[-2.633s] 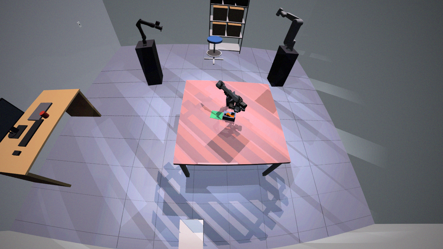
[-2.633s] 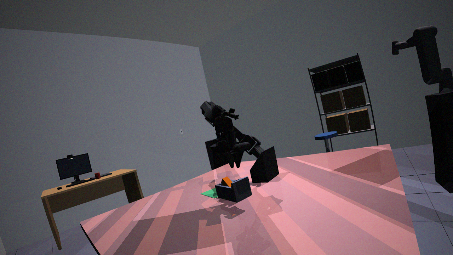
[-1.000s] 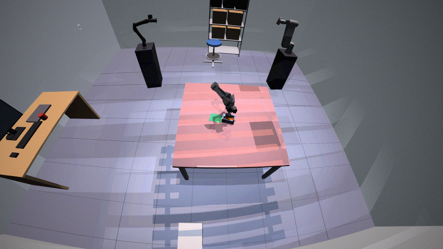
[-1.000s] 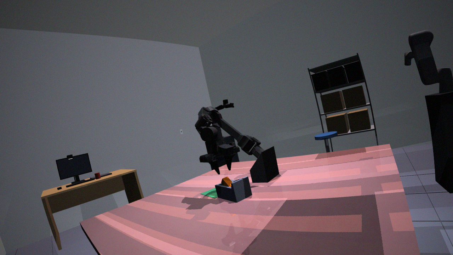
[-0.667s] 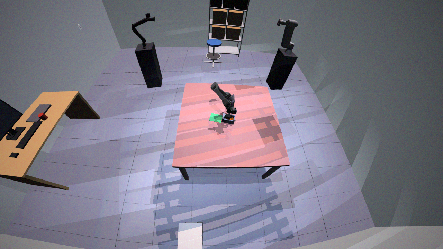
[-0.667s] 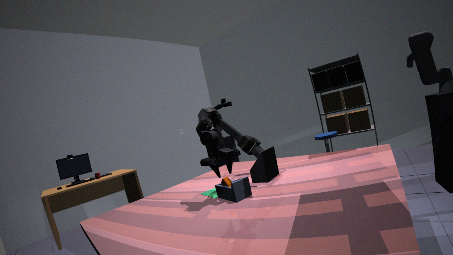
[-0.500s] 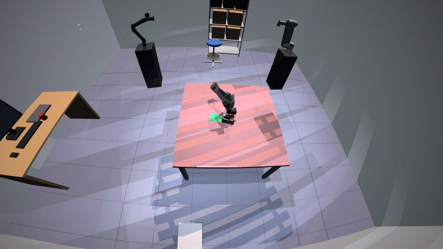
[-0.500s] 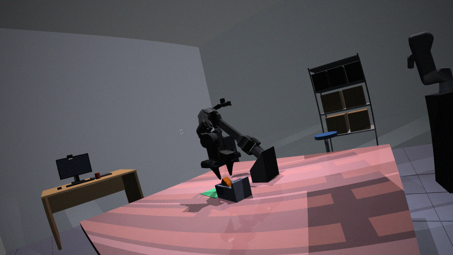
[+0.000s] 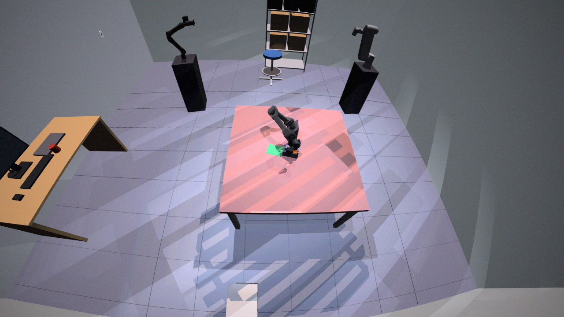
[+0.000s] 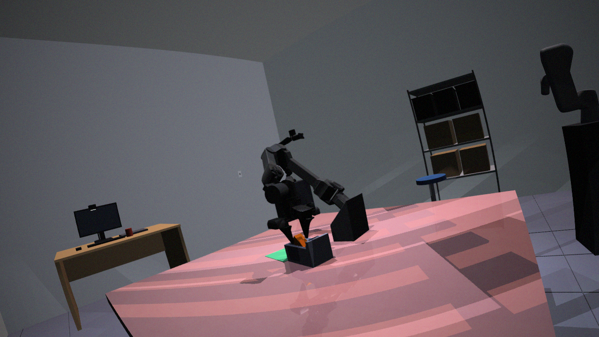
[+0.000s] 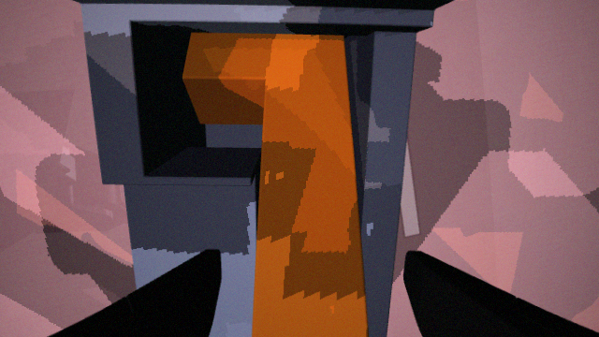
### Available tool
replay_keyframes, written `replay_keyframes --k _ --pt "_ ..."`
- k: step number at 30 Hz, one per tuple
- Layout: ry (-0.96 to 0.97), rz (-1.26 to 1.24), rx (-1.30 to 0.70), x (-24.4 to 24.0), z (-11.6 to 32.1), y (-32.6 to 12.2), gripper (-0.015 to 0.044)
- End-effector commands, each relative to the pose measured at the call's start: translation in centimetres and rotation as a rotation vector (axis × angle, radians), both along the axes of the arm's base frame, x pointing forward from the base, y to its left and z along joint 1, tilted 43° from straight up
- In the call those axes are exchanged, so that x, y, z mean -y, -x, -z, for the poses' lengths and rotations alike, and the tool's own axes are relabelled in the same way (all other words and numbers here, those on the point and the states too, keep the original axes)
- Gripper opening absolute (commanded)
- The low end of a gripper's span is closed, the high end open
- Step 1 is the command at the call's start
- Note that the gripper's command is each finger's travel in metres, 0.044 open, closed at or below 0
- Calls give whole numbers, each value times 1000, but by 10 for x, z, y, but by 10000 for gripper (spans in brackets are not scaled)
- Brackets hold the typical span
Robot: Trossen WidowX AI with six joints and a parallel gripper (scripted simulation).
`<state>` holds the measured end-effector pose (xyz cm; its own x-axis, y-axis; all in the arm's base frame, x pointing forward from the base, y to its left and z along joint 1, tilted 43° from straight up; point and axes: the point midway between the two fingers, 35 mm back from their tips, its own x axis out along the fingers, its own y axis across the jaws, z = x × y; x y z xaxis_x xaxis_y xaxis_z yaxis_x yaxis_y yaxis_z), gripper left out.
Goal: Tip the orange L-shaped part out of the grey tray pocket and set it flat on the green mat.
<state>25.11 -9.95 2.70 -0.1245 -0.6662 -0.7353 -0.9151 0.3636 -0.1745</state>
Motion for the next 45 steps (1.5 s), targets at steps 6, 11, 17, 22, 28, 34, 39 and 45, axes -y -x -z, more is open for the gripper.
replay_keyframes --k 6,11,17,22,28,34,39,45 --pt "1 1 -1 4 4 1 228" --pt "1 1 -1 4 4 1 135" --pt "1 1 -1 4 4 1 95" --pt "1 1 -1 4 4 1 3" --pt "1 0 -1 4 4 1 0" --pt "2 -1 -2 -1 -2 0 0" --pt "3 -2 -3 -7 -7 -1 0" --pt "4 -3 -3 -13 -14 -2 0"
